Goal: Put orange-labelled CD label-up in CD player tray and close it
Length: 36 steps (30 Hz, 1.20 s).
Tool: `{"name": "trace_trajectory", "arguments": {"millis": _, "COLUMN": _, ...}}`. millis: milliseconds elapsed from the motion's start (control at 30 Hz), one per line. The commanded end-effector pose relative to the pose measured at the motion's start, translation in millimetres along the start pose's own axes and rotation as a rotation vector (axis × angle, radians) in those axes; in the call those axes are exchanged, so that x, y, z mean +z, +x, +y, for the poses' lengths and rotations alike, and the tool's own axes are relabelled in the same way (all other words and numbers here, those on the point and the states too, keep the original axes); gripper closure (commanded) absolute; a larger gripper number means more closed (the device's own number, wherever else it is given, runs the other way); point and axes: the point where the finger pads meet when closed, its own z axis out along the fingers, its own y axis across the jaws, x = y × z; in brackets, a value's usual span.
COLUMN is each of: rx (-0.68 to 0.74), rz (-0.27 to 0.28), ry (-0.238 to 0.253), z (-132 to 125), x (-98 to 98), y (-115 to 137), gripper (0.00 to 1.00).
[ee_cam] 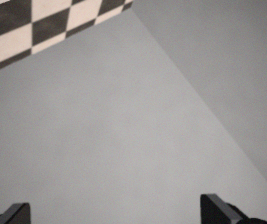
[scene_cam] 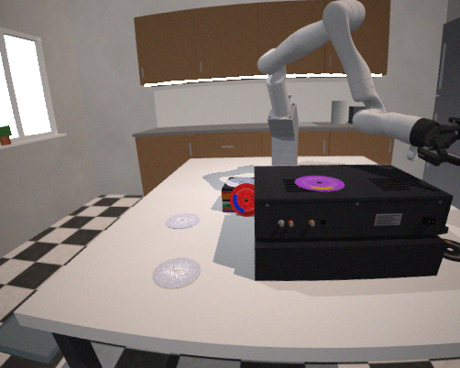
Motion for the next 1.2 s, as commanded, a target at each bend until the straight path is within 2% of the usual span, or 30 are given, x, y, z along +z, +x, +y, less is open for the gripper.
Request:
{"name": "trace_trajectory", "arguments": {"millis": 0, "rx": 0.001, "rz": -0.005, "ry": 0.0, "z": 0, "x": 0.9, "y": -4, "gripper": 0.0}}
{"name": "trace_trajectory", "arguments": {"millis": 33, "rx": 0.001, "rz": -0.005, "ry": 0.0, "z": 0, "x": 0.9, "y": -4, "gripper": 0.0}}
{"name": "trace_trajectory", "arguments": {"millis": 67, "rx": -0.022, "rz": 0.0, "ry": 0.009, "z": -13, "x": 0.6, "y": -11, "gripper": 0.0}}
{"name": "trace_trajectory", "arguments": {"millis": 300, "rx": -0.022, "rz": 0.0, "ry": 0.009, "z": -13, "x": 0.6, "y": -11, "gripper": 0.0}}
{"name": "trace_trajectory", "arguments": {"millis": 367, "rx": -0.069, "rz": 0.012, "ry": 0.028, "z": -41, "x": -1.3, "y": -26, "gripper": 0.0}}
{"name": "trace_trajectory", "arguments": {"millis": 733, "rx": -0.069, "rz": 0.012, "ry": 0.028, "z": -41, "x": -1.3, "y": -26, "gripper": 0.0}}
{"name": "trace_trajectory", "arguments": {"millis": 800, "rx": -0.117, "rz": 0.025, "ry": 0.049, "z": -69, "x": -4.9, "y": -41, "gripper": 0.0}}
{"name": "trace_trajectory", "arguments": {"millis": 1100, "rx": -0.117, "rz": 0.025, "ry": 0.049, "z": -69, "x": -4.9, "y": -41, "gripper": 0.0}}
{"name": "trace_trajectory", "arguments": {"millis": 1167, "rx": -0.166, "rz": 0.04, "ry": 0.072, "z": -98, "x": -10.4, "y": -56, "gripper": 0.0}}
